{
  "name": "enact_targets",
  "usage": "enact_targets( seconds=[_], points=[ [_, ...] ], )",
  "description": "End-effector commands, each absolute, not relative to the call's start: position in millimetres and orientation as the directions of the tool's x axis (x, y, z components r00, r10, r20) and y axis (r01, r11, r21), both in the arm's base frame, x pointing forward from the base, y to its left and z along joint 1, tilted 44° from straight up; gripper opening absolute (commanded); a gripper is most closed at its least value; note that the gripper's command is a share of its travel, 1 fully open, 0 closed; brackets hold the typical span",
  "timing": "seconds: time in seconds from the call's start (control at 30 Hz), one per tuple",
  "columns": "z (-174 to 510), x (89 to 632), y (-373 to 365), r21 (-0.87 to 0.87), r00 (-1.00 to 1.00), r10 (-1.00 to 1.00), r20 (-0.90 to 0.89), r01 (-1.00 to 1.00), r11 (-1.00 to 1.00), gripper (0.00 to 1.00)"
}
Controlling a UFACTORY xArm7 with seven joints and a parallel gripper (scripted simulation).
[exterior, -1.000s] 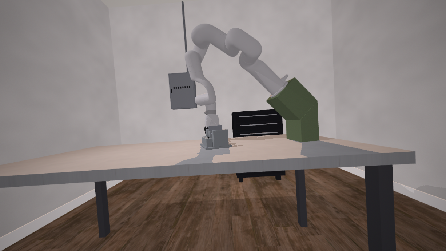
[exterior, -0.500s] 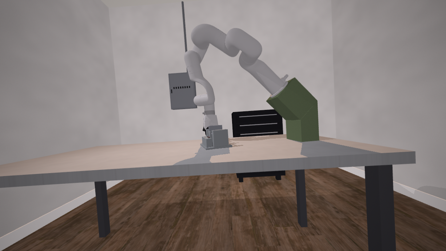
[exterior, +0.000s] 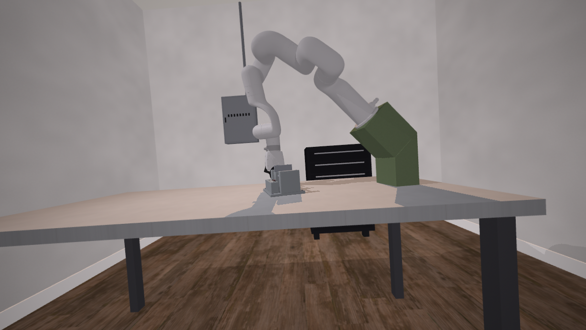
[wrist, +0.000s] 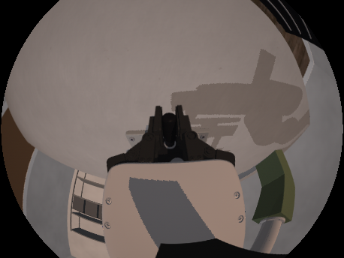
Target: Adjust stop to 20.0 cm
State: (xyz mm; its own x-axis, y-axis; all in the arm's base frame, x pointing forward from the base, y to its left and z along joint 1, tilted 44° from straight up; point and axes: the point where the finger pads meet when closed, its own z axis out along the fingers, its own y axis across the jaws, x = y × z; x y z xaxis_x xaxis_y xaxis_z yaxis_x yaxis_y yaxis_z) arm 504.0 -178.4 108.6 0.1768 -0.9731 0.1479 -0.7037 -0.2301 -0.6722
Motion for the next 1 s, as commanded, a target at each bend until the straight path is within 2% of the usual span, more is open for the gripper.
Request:
enact_targets(
  seconds=[0.0, 0.97],
  points=[
    [112, 505, -179, -0.673, 0.175, -0.973, 0.149, -0.703, -0.229, 0.06],
    [135, 508, -175, -0.673, 0.175, -0.973, 0.149, -0.703, -0.229, 0.06]
  ],
)
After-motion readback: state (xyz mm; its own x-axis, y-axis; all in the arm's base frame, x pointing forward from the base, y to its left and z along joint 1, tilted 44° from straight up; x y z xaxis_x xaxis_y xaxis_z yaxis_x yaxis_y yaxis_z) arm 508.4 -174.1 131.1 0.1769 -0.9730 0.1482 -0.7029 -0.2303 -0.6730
